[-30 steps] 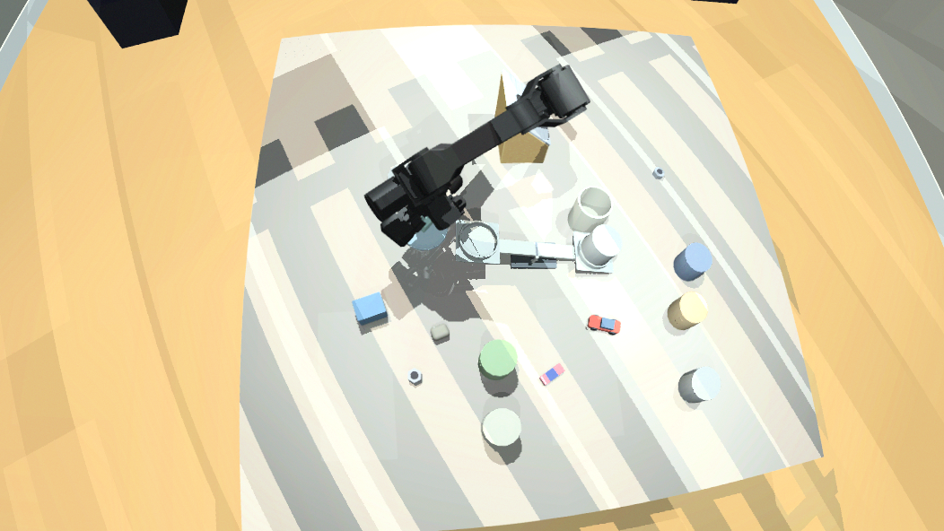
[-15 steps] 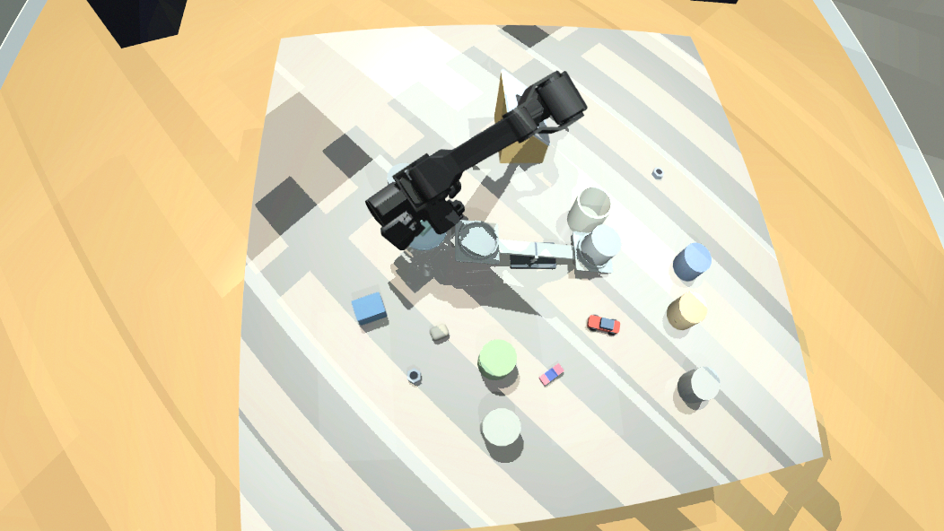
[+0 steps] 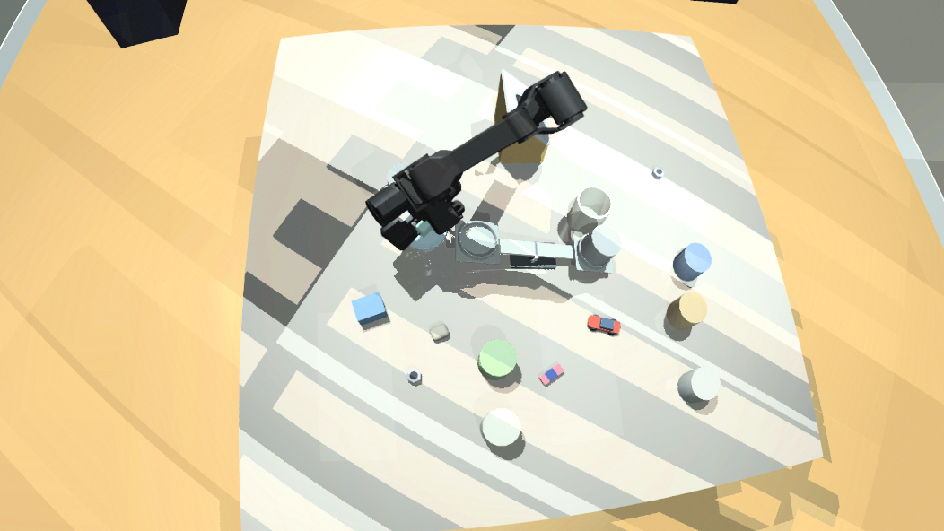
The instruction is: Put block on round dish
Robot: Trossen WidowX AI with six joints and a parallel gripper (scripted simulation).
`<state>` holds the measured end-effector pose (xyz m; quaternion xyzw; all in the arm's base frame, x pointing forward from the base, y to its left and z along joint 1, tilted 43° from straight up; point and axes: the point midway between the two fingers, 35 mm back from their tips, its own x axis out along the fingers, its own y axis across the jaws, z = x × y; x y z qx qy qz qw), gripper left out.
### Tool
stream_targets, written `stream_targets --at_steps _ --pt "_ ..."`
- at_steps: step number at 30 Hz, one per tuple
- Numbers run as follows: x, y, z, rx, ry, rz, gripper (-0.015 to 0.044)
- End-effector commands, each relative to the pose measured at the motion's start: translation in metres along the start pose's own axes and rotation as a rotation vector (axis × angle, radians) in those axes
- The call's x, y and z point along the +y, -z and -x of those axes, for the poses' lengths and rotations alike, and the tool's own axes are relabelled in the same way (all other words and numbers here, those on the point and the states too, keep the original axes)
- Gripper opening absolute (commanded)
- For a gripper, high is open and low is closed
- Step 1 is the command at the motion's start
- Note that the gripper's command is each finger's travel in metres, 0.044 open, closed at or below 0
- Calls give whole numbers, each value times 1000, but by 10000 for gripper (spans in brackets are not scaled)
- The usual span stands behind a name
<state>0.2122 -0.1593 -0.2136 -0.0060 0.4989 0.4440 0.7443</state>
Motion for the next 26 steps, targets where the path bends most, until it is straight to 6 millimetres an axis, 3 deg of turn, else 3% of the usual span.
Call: stream_targets --at_steps 1,3,6,11,15,26 --pt "0 0 0 0 1 2 394" --pt "-1 0 13 0 0 -1 440" --pt "1 1 54 -3 -3 -8 440" --pt "1 1 60 -3 -2 -9 440" --pt "3 3 103 -7 9 -17 440" --pt "3 3 105 -8 10 -18 440"
